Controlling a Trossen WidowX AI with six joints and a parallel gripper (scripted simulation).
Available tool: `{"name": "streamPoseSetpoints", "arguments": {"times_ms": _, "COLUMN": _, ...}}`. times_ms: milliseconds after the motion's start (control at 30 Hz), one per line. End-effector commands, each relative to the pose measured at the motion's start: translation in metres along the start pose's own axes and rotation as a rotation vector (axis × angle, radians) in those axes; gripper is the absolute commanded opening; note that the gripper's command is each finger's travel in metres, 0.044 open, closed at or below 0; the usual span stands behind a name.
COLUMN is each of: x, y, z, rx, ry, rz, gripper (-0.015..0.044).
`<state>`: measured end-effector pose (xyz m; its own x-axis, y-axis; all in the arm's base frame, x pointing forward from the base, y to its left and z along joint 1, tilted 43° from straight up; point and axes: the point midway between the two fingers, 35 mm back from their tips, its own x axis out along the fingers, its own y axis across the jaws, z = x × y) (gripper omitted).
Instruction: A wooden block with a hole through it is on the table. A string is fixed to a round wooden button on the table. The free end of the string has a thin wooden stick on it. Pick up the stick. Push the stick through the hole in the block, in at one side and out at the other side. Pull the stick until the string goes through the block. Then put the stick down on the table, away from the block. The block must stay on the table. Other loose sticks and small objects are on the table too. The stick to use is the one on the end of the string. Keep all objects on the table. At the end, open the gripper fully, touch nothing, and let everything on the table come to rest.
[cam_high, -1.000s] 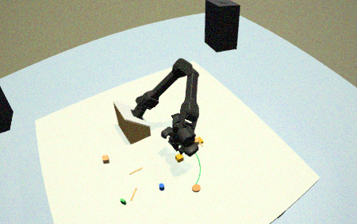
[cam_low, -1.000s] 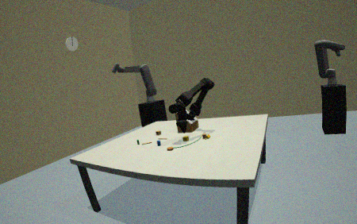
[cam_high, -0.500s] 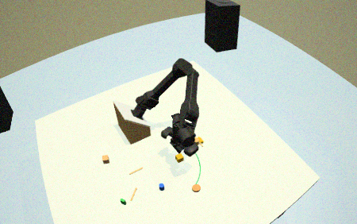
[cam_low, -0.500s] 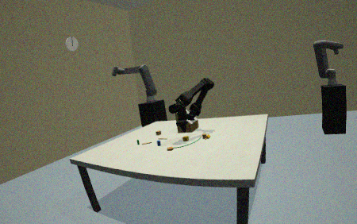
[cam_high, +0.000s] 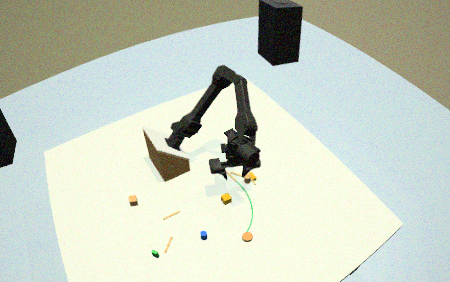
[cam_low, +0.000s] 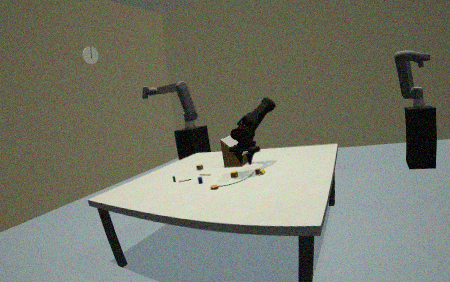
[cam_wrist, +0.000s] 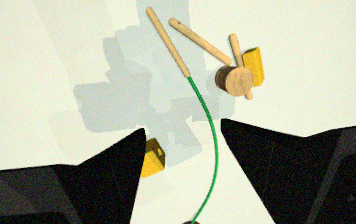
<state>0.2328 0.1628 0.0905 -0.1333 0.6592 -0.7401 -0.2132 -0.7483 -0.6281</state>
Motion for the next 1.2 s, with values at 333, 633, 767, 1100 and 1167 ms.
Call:
{"name": "streamPoseSetpoints", "arguments": {"times_ms": 333, "x": 0.0012, "y": -0.0104, "z": 0.0396, "rx": -0.471, "ry": -0.012, "rz": -0.015, "gripper": 0.0414}}
{"name": "streamPoseSetpoints", "arguments": {"times_ms": 633, "x": 0.0012, "y": -0.0104, "z": 0.0396, "rx": -0.471, "ry": -0.012, "rz": -0.015, "gripper": 0.0177}}
{"name": "streamPoseSetpoints", "arguments": {"times_ms": 767, "x": 0.0012, "y": -0.0104, "z": 0.0396, "rx": -0.471, "ry": -0.012, "rz": -0.015, "gripper": 0.0121}}
{"name": "streamPoseSetpoints", "arguments": {"times_ms": 1100, "x": 0.0028, "y": -0.0104, "z": 0.0394, "rx": -0.471, "ry": -0.012, "rz": -0.015, "gripper": 0.0121}}
{"name": "streamPoseSetpoints", "arguments": {"times_ms": 1167, "x": 0.0052, "y": -0.0105, "z": 0.0391, "rx": -0.471, "ry": -0.012, "rz": -0.014, "gripper": 0.0121}}
